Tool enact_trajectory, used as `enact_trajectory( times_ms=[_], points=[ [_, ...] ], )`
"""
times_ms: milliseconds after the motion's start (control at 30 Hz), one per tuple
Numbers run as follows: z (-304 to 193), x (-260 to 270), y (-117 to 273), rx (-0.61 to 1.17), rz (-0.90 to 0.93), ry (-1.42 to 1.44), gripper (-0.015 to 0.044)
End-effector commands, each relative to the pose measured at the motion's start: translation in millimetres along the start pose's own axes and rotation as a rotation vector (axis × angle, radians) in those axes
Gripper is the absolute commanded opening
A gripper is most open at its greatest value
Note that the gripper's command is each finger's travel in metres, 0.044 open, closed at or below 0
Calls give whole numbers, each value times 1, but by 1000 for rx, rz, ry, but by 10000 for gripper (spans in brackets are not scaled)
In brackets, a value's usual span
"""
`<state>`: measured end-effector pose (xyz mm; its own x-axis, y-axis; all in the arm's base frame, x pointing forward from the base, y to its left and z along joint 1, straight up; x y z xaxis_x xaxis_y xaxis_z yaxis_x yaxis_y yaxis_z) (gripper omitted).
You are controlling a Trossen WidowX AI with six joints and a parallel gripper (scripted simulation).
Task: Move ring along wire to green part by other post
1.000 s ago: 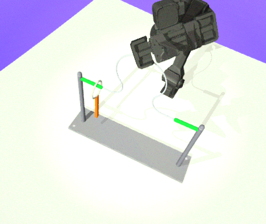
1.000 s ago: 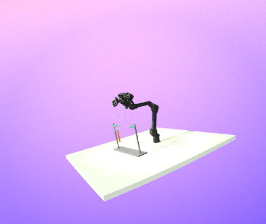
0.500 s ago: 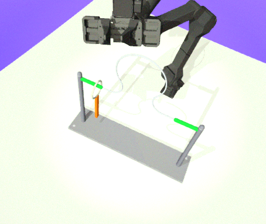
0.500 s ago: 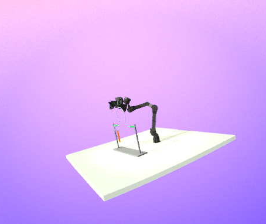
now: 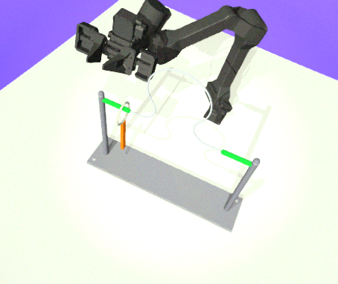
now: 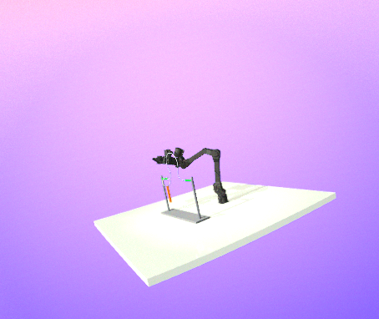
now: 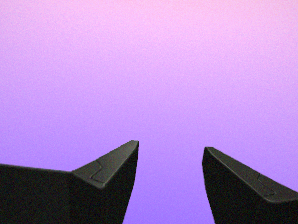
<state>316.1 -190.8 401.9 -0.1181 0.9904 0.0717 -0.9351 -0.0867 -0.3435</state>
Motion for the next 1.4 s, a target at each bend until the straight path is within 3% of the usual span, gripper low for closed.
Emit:
enact_trajectory(
  times_ms=[0, 200, 467, 967, 1167, 1367],
  points=[
    [-37, -34, 24, 70, -60, 58, 160],
    [-80, -68, 66, 156, -123, 132, 160],
    [-162, -71, 130, 299, -111, 107, 160],
    [-264, 5, 242, 431, -45, -22, 160],
    [-266, 10, 245, 432, -42, -29, 160],
    [-255, 8, 215, 438, -41, -27, 160]
  ],
)
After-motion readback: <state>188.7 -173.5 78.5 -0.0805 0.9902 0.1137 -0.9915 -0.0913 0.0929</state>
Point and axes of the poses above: the point midway between the two fingers, 35 mm back from their tips, its own y axis back along the fingers, its own x axis across the jaws, z = x × y, the point moved 4 cm from there along y, back along the fingers, and after that the axes turned 7 degrees about -y, right-handed, at the moved point
